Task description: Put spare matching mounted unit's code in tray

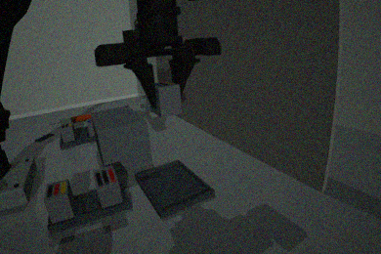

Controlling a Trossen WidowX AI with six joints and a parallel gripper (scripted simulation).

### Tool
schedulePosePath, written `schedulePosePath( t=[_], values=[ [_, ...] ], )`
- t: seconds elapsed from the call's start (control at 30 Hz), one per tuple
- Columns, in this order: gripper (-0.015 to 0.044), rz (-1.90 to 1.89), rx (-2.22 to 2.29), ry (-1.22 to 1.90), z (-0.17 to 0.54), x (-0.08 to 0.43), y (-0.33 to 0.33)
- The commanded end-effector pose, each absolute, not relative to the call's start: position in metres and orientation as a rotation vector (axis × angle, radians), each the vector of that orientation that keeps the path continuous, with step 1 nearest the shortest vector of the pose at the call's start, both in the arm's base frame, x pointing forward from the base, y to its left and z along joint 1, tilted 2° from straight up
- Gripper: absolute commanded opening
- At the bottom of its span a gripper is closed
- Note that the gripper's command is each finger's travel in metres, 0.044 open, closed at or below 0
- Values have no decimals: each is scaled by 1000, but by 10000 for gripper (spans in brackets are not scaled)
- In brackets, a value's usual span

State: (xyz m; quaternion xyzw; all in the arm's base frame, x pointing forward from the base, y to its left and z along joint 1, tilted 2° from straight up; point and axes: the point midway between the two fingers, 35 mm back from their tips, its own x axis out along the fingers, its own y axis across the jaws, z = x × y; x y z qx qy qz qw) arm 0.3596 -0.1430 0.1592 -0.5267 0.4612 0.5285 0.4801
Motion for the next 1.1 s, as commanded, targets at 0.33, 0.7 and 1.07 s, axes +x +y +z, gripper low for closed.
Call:
schedulePosePath(
  t=[0.33, 0.7, 1.07],
  values=[
    [0, 1291, -1289, 1124, 149, 362, -144],
    [0, 1291, -1289, 1124, 141, 363, -144],
    [0, 1290, -1289, 1124, 133, 364, -144]
  ],
)
